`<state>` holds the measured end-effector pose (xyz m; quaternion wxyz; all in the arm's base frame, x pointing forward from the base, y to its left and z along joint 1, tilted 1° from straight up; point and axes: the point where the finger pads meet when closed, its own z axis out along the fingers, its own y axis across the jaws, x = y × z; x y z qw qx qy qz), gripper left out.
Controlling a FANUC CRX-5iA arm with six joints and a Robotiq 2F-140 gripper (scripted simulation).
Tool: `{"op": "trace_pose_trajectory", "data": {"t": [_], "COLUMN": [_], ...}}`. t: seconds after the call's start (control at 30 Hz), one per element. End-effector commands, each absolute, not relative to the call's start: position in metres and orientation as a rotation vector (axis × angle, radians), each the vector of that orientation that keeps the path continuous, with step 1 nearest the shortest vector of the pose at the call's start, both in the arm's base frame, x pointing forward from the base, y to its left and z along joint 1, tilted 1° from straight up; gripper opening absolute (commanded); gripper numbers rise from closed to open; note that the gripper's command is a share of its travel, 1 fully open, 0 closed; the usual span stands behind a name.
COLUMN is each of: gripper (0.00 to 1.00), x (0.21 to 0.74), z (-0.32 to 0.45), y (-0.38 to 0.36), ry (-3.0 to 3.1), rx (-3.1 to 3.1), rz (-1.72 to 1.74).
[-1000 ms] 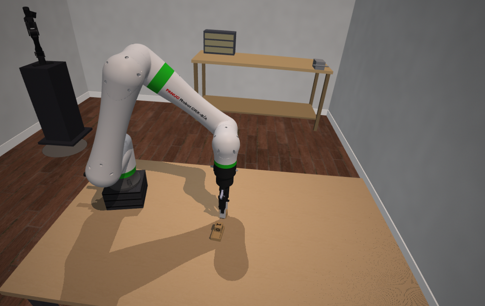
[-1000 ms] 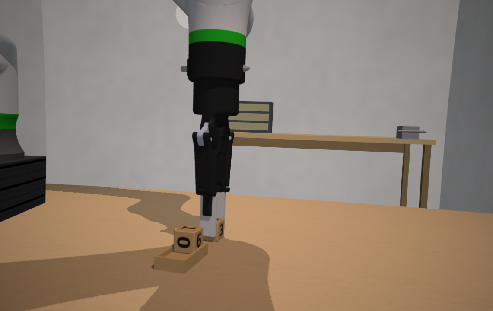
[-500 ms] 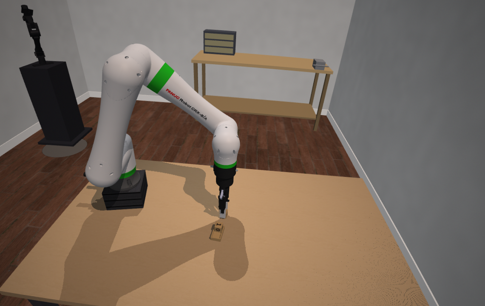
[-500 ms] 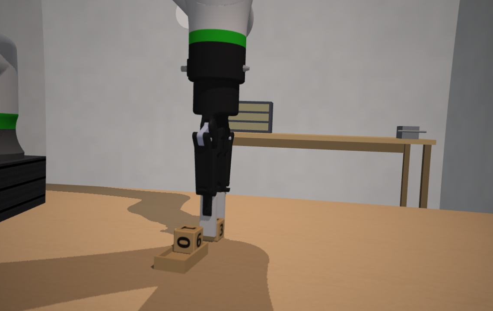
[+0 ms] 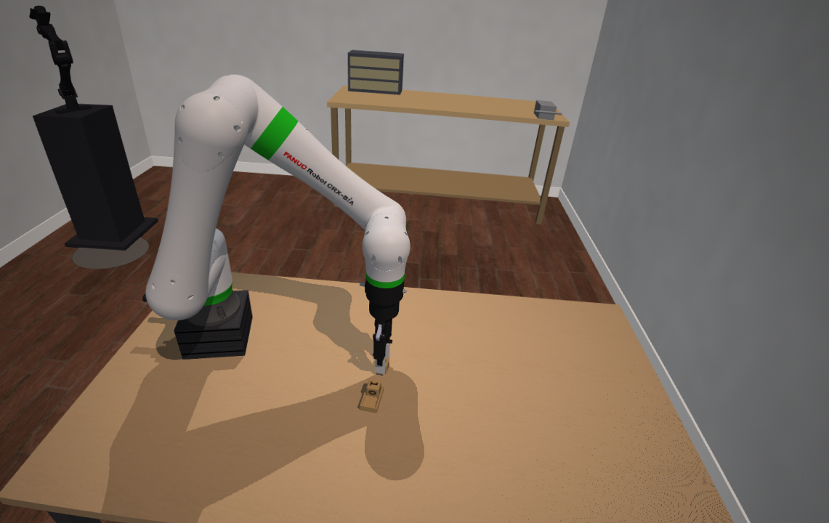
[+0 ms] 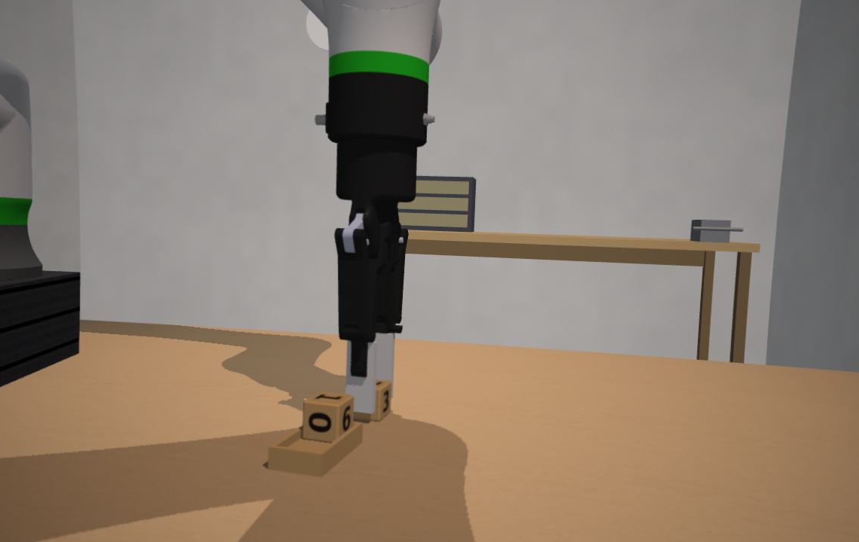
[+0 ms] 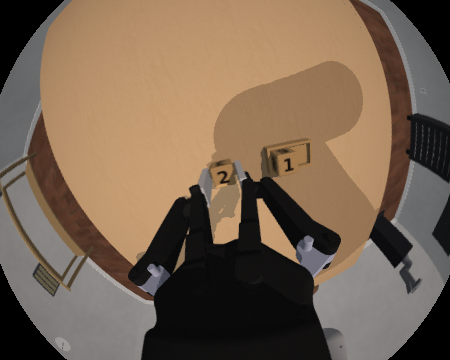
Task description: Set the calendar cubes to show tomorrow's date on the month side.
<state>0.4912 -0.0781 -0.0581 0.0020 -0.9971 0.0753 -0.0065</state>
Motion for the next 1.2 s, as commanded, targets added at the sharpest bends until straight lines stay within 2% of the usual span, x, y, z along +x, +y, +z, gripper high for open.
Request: {"op": "trace_pose_trajectory", "data": {"t": [0.0, 0.63, 1.17], "gripper": [0.36, 0.36, 0.36], "x": [0.491, 0.491, 0.49], "z": [-0.058, -0.047, 0.024], "y": [-0.078, -0.078, -0.078], "ry": [0.236, 0.236, 0.236], "rx": [-3.129, -3.129, -3.129], "rz": [-0.021, -0.021, -0.021]}}
